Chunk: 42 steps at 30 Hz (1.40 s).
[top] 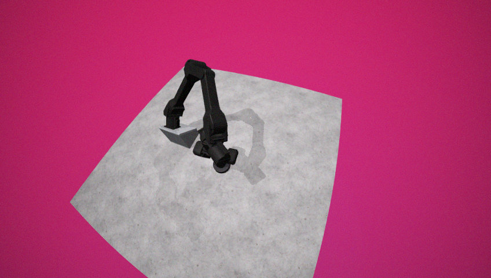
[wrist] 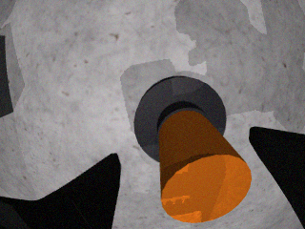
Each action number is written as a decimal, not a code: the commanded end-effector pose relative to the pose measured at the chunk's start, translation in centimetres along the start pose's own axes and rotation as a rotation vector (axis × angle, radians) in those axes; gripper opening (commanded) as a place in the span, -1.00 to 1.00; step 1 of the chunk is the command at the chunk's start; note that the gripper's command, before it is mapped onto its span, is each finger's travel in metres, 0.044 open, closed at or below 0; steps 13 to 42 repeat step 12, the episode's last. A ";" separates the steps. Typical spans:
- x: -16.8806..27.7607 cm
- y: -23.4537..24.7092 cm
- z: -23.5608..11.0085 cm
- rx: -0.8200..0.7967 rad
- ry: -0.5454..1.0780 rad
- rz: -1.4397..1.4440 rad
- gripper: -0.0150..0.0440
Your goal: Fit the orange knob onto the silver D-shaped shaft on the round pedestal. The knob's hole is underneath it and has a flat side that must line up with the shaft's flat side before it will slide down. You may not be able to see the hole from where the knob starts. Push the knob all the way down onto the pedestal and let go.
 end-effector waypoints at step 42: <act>0.4 -0.2 -8.5 0.019 0.012 -0.006 1.00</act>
Point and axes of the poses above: the point midway between the two fingers, 35 mm back from their tips, its own z axis out along the fingers, its own y axis across the jaws, x = y × z, the point moved 7 cm from there along -z, back along the fingers, and after that the axes turned 13 degrees about z, right-handed, at the moved point
